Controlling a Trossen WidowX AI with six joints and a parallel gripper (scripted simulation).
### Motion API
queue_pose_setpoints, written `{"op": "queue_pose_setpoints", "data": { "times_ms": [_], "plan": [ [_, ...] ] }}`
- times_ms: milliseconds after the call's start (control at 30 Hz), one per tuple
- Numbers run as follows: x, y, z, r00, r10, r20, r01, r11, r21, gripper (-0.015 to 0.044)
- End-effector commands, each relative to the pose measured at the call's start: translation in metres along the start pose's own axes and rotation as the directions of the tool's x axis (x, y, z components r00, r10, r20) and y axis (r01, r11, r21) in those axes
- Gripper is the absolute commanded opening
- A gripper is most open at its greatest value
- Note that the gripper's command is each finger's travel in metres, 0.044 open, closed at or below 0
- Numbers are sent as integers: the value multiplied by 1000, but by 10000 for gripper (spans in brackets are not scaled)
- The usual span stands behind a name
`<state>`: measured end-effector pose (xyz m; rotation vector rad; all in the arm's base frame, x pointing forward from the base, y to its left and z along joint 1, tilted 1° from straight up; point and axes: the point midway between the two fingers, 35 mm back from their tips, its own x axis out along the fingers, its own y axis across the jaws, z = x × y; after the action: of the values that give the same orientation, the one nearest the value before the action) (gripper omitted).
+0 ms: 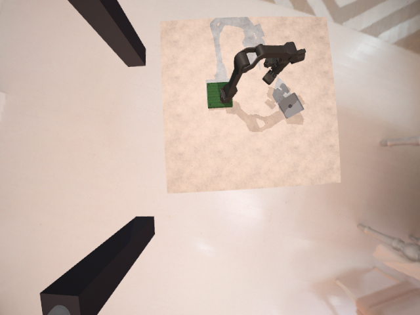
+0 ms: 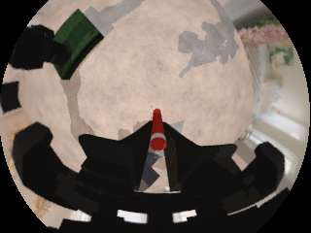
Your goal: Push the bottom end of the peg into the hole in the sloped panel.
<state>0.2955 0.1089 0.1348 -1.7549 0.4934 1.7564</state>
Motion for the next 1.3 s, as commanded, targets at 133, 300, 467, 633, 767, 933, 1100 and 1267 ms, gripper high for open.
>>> {"op": "queue_pose_setpoints", "data": {
  "times_ms": [133, 300, 467, 633, 767, 933, 1100, 1267],
  "plan": [
    [-1, 3, -8, 999, -30, 10, 29, 997, 68, 0],
    [-3, 4, -14, 999, -47, 13, 45, 993, 107, 0],
    [-4, 6, -19, 998, -64, 16, 61, 988, 145, 0],
    [-5, 8, -25, 997, -81, 17, 76, 980, 183, 0],
    [-6, 10, -29, 995, -95, 18, 89, 973, 213, 0],
    [-7, 12, -35, 994, -112, 18, 104, 963, 250, 0],
    [-9, 15, -40, 991, -129, 18, 119, 951, 287, 0],
    [-10, 17, -46, 989, -147, 16, 134, 937, 323, 0]
  ]
}}
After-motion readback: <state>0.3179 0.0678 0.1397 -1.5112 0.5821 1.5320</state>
